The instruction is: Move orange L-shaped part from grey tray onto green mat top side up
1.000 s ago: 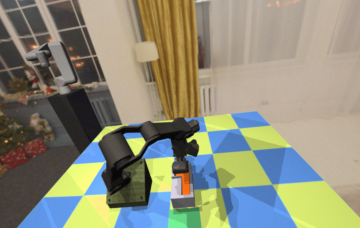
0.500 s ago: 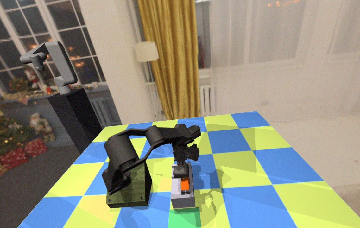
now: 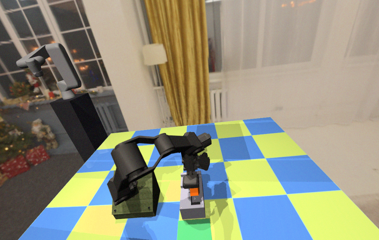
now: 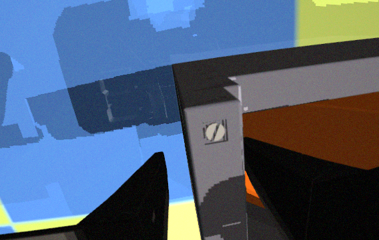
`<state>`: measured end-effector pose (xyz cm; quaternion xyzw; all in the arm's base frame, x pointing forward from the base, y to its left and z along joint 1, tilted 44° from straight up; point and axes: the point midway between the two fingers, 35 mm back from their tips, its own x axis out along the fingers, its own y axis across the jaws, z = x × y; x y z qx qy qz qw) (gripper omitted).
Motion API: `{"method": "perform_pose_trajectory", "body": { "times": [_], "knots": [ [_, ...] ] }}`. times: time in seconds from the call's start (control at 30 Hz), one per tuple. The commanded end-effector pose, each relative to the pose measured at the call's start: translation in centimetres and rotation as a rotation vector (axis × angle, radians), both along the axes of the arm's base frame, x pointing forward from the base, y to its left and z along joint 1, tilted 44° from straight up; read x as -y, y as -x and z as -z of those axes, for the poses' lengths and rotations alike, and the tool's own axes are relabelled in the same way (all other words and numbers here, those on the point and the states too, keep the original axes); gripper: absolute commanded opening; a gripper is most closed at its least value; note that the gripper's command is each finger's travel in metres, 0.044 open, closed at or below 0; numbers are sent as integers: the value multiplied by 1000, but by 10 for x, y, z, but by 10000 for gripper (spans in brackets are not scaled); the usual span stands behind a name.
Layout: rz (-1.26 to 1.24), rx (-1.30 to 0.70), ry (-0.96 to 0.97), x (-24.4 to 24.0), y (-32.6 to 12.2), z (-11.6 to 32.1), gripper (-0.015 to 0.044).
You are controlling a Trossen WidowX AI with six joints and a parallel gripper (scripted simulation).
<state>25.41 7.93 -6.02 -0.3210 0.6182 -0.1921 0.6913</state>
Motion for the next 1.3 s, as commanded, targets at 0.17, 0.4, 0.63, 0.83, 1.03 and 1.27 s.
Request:
{"method": "perform_pose_trajectory", "body": {
  "times": [0.17,0.4,0.63,0.83,1.03,1.27],
  "knots": [
    [0,0,1,-2,0,0,180],
    [-2,-2,9,-15,4,-2,180],
    [-2,-4,4,-49,8,-43,180],
    [-2,-4,6,-72,18,-80,180],
    [-16,6,-3,-73,15,-76,180],
    [-16,6,-3,-73,15,-76,180]
  ]
}}
